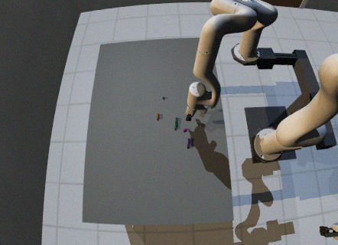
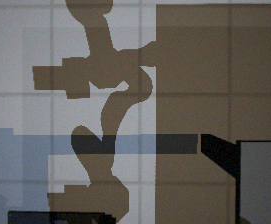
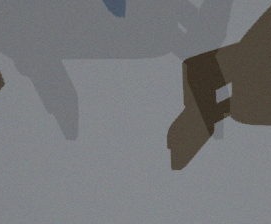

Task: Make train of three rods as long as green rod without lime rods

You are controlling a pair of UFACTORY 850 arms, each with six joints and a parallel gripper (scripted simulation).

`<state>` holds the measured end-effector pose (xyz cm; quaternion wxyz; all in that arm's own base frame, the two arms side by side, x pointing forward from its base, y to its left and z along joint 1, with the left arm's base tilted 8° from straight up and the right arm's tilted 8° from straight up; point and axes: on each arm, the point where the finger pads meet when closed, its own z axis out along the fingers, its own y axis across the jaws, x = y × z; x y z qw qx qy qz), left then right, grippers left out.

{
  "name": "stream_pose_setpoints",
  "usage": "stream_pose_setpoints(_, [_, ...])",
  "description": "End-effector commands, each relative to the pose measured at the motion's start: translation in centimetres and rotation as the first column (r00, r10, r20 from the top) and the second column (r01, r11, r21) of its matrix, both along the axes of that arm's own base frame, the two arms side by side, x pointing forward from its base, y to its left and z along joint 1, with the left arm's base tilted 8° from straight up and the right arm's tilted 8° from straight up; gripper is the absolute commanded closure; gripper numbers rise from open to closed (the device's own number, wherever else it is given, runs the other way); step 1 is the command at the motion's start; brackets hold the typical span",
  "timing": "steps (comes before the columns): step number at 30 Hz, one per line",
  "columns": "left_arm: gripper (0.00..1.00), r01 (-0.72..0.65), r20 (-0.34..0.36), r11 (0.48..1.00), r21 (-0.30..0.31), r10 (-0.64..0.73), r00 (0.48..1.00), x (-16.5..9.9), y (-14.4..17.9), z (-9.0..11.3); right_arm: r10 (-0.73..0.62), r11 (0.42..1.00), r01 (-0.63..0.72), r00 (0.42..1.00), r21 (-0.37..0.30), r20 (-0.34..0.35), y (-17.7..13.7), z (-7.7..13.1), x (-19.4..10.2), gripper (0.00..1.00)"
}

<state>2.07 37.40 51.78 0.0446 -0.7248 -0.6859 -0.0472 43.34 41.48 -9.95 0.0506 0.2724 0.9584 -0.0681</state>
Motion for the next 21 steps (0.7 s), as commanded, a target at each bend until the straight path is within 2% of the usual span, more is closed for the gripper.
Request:
stream_pose_setpoints(1, [0.0, 0.0, 0.0, 1.0, 0.002, 0.0, 1.0, 0.0, 0.0, 0.1, 0.163, 0.987, -0.163, 0.986, 0.011, -0.034, -1.6, 0.4, -1.4, 0.0])
stream_pose_setpoints(3, [0.0, 0.0, 0.0, 1.0, 0.002, 0.0, 1.0, 0.0, 0.0, 0.1, 0.163, 0.987, -0.163, 0.986, 0.011, -0.034, -1.6, 0.4, -1.4, 0.0])
stream_pose_setpoints(4, [0.0, 0.0, 0.0, 1.0, 0.002, 0.0, 1.0, 0.0, 0.0, 0.1, 0.244, 0.97, -0.244, 0.968, 0.012, -0.049, -2.5, 0.5, -2.2, 0.0])
stream_pose_setpoints(13, [0.0, 0.0, 0.0, 1.0, 0.002, 0.0, 1.0, 0.0, 0.0, 0.1, 0.487, 0.873, -0.486, 0.868, 0.031, -0.097, -5.3, 1.1, -5.2, 0.0])
stream_pose_setpoints(21, [0.0, 0.0, 0.0, 1.0, 0.002, 0.0, 1.0, 0.0, 0.0, 0.1, 0.514, 0.858, -0.513, 0.852, 0.034, -0.103, -5.6, 1.1, -5.5, 0.0])
